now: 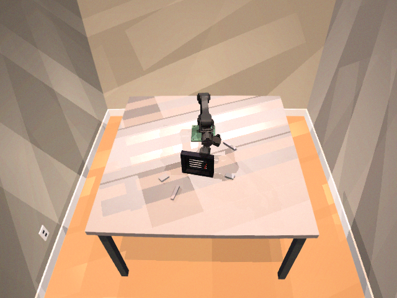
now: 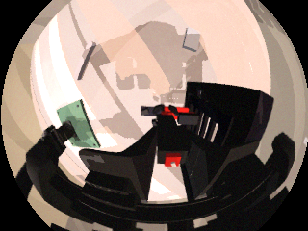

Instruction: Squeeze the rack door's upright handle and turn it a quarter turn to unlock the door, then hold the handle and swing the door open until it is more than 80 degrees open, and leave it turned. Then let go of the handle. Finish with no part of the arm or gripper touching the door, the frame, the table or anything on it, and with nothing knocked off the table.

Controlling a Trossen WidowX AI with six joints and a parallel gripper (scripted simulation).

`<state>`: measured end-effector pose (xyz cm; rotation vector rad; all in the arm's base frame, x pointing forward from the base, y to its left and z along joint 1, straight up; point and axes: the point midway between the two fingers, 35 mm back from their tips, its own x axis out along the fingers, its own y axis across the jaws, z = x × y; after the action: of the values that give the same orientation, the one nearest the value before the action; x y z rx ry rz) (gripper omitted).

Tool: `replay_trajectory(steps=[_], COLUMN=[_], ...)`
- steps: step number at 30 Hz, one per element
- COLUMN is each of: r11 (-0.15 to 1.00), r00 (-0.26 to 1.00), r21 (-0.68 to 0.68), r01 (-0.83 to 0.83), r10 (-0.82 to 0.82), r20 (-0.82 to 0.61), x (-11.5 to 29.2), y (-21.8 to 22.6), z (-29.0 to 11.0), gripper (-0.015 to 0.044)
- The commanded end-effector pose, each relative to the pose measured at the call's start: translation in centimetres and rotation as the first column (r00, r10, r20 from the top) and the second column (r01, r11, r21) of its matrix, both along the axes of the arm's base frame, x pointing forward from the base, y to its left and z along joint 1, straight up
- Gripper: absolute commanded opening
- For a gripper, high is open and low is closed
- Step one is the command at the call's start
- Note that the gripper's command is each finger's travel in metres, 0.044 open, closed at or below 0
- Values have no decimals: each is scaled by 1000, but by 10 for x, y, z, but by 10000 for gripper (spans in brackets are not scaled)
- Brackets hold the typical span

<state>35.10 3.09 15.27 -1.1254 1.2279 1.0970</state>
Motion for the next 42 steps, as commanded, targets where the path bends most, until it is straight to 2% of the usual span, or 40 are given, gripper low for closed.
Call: replay_trajectory(steps=[1, 4, 12, 22, 24, 33, 42], r11=[980, 962, 962, 962, 964, 989, 830], r00=[980, 962, 962, 962, 965, 989, 830], r21=[-14, -16, -16, -16, -16, -1, 12], r01=[-201, -272, -272, -272, -264, 145, 557], r10=[201, 272, 272, 272, 264, -145, -557], r20=[-3, -3, -3, -3, -3, -4, -11], x=[0, 0, 0, 0, 0, 0, 0], y=[-1, -1, -1, -1, -1, -1, -1], z=[-2, -2, -2, -2, -2, -2, -2], gripper=[12, 12, 12, 274, 284, 284, 284])
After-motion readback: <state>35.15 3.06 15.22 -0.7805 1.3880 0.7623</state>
